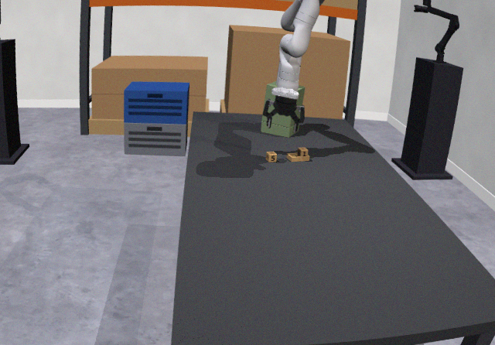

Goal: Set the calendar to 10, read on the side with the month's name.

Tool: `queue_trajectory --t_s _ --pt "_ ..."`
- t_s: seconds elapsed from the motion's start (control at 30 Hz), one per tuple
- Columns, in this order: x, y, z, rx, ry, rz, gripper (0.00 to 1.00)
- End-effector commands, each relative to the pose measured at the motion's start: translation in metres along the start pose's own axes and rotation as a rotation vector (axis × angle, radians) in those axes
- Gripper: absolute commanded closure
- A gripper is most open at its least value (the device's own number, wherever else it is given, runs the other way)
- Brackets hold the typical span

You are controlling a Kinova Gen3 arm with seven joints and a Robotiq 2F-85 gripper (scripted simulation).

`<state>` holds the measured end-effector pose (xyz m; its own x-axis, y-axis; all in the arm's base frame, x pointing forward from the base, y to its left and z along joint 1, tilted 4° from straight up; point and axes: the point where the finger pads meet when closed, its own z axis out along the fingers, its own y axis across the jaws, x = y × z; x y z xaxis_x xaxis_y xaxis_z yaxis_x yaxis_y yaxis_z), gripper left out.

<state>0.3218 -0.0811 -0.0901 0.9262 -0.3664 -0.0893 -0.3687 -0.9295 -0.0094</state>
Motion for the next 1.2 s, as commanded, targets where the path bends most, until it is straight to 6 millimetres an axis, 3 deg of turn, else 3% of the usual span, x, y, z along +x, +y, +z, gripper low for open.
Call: queue_trajectory --t_s 0.0,0.23,0.37,0.87,0.93,1.17 --pt "-0.004 -0.003 -0.002 -0.001 0.012 -0.171 0.00" --pt "-0.012 -0.012 -0.001 -0.011 0.007 -0.508 0.00" --pt "-0.013 -0.014 -0.001 -0.013 0.007 -0.568 0.00" --pt "-0.019 -0.040 -0.004 -0.031 0.035 -1.339 0.00" --pt "-0.019 -0.040 -0.004 -0.031 0.035 -1.339 0.00" --pt "-0.019 -0.055 -0.007 -0.045 0.062 -1.642 0.00"
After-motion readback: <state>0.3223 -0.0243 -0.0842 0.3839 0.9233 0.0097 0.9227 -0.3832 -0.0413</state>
